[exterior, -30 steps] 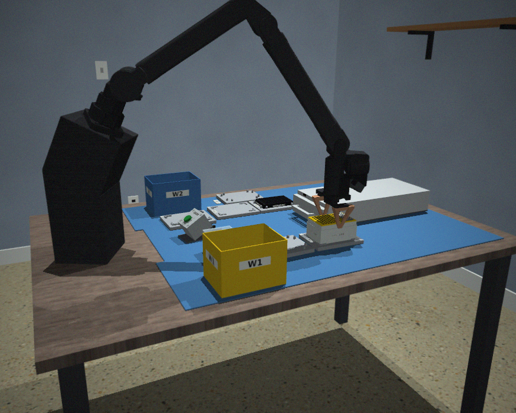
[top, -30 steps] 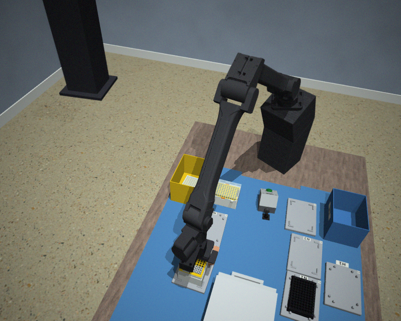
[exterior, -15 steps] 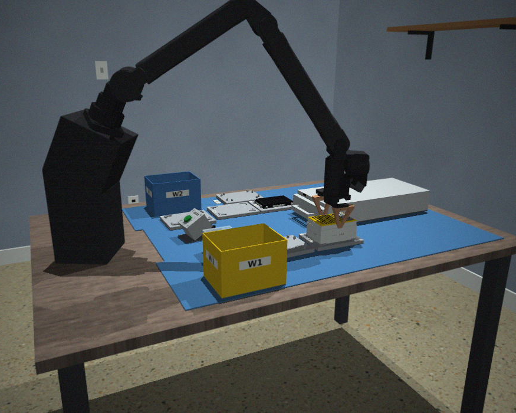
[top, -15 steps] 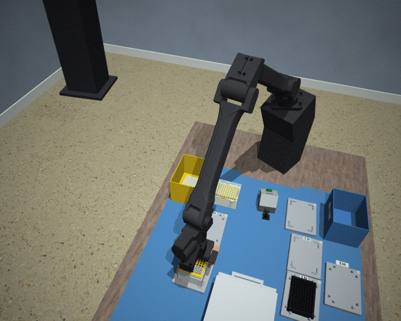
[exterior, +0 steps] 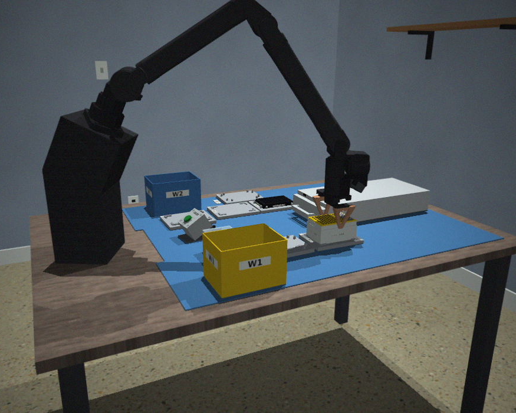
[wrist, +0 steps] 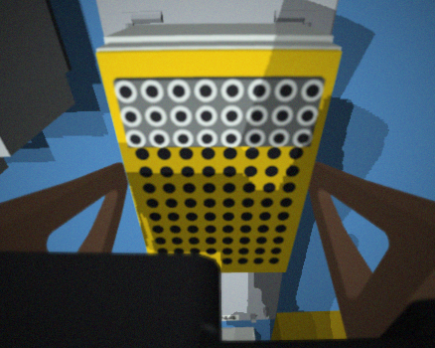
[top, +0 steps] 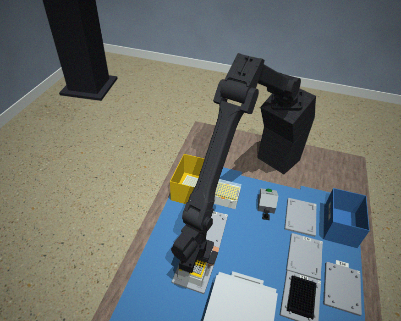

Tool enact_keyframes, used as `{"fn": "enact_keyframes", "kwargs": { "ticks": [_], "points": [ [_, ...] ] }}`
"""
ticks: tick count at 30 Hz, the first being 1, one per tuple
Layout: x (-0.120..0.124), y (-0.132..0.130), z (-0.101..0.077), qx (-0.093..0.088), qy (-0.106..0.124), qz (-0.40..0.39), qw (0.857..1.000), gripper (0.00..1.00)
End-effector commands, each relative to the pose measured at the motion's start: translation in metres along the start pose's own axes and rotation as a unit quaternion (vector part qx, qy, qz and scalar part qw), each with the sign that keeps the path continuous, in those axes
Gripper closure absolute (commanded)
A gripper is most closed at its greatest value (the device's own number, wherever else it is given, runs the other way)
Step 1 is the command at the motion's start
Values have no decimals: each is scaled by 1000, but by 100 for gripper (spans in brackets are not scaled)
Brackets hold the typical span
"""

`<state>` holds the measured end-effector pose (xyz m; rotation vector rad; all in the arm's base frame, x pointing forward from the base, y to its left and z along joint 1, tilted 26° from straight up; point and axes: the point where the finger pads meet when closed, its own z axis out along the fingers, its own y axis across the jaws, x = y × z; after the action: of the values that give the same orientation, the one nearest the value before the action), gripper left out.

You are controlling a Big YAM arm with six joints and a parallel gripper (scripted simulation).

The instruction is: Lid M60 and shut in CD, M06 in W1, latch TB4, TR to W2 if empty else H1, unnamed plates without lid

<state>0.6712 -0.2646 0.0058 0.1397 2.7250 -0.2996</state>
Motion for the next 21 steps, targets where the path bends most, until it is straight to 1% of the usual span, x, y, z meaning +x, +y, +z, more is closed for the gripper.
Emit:
{"fn": "enact_keyframes", "kwargs": {
  "ticks": [1, 10, 21],
  "points": [
    [-20, -15, 5, 7, -22, 0, 1000, 0],
    [-20, -15, 17, 7, -21, 0, 1000, 0],
    [-19, -13, 17, 6, -19, -1, 1000, 0]
  ]
}}
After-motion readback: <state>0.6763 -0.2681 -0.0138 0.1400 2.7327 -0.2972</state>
